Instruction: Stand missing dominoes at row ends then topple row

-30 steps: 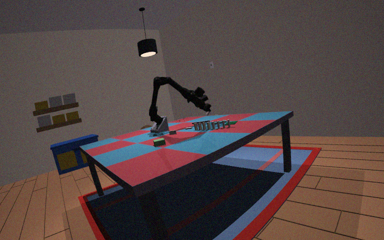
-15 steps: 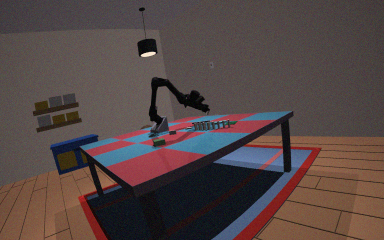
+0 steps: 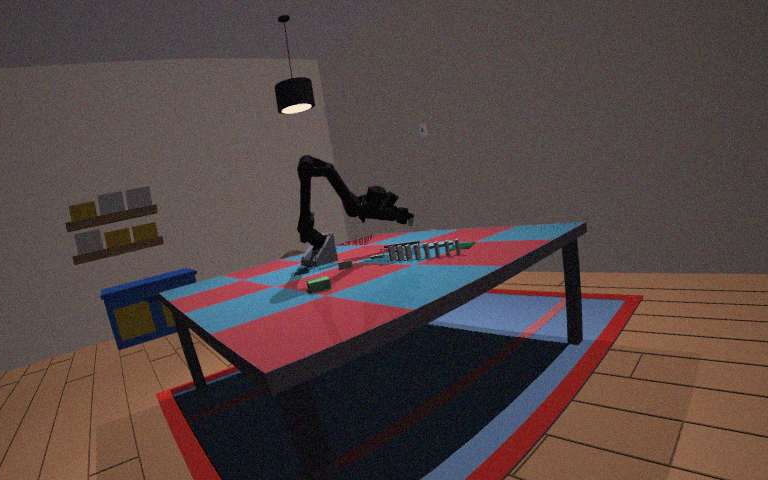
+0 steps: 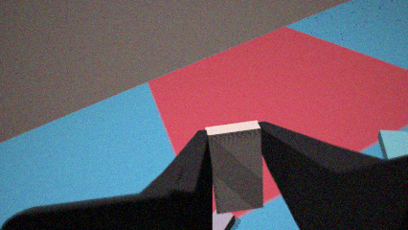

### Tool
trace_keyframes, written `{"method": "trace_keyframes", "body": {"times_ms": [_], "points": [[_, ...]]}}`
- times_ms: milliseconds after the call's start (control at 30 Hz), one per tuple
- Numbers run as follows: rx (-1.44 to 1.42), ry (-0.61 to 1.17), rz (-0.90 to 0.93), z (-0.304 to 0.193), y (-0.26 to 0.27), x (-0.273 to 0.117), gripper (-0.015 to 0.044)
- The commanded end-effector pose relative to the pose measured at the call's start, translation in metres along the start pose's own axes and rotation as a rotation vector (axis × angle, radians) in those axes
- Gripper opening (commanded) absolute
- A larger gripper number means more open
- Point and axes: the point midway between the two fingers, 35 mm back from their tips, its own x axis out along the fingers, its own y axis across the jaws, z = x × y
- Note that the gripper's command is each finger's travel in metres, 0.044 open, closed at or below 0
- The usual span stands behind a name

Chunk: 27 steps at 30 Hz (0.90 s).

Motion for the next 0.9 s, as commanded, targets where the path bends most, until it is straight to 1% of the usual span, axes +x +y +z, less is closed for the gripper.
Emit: {"method": "trace_keyframes", "body": {"times_ms": [0, 533, 867], "points": [[-0.022, -0.049, -0.003, 0.0, 0.003, -0.01, 0.0107], [-0.124, -0.26, -0.069, 0.01, 0.009, -0.059, 0.0107], [-0.129, -0.269, -0.072, 0.011, 0.009, -0.062, 0.0107]]}}
